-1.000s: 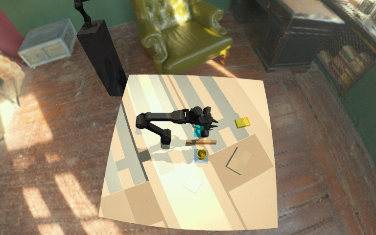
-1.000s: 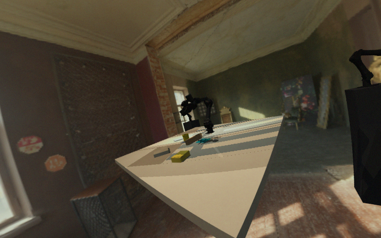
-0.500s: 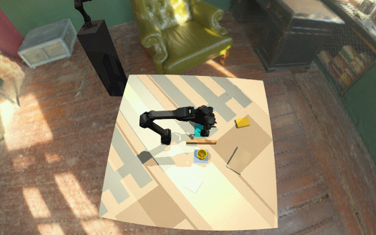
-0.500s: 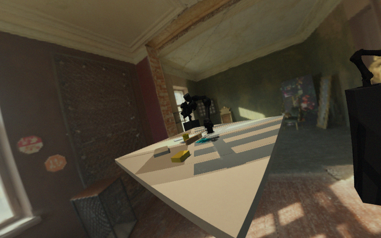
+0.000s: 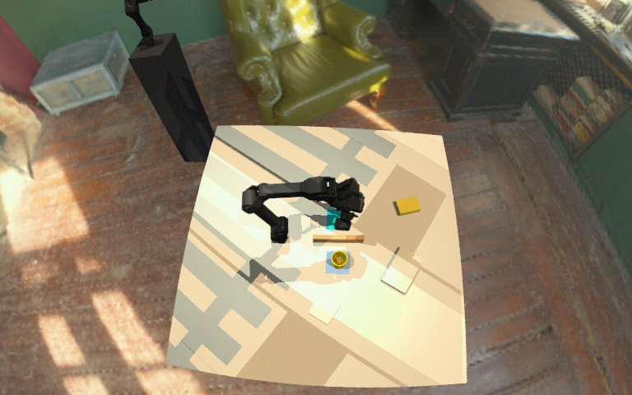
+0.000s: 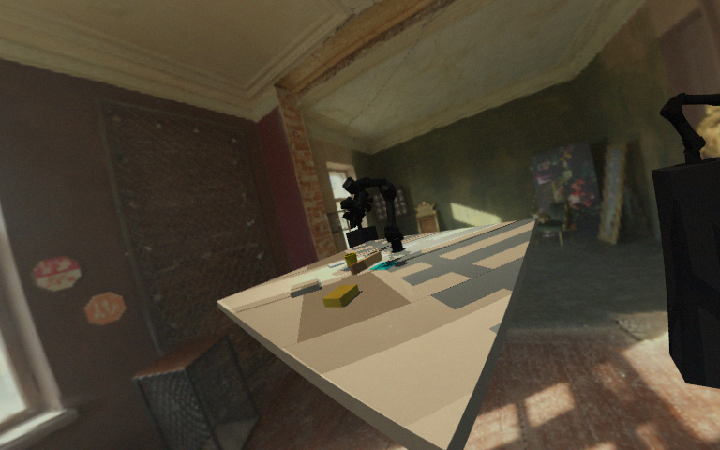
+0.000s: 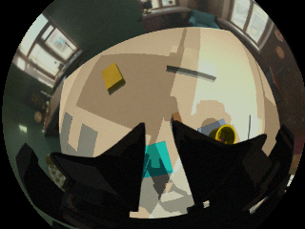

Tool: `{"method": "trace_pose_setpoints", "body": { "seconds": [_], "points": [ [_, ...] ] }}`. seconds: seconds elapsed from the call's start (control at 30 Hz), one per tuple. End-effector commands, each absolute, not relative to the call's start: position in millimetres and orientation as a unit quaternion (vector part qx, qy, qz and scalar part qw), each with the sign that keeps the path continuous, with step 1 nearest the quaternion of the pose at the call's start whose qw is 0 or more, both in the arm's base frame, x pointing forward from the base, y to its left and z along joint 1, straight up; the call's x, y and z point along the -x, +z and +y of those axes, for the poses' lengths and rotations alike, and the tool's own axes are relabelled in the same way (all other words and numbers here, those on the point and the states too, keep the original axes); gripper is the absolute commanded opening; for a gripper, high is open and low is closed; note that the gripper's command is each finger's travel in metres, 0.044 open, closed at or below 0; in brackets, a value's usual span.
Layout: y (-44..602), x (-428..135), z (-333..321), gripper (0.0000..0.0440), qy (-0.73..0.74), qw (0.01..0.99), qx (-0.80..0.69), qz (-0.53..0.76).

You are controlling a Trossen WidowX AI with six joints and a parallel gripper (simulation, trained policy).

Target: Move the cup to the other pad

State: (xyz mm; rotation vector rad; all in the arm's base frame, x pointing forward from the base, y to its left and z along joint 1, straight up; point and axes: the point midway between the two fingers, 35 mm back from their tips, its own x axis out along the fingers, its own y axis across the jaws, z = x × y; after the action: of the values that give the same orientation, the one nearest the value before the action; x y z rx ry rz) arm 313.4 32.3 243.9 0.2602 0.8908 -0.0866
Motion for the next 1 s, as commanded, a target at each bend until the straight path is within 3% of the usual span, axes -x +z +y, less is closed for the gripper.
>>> {"method": "trace_pose_setpoints", "body": {
  "seconds": [0.0,0.97],
  "points": [
    [241,-311,29,0.0128,-0.053,0.881,-0.121,0.454],
    [199,-283,-7,0.014,-0.092,0.758,-0.052,0.643]
  ]
}}
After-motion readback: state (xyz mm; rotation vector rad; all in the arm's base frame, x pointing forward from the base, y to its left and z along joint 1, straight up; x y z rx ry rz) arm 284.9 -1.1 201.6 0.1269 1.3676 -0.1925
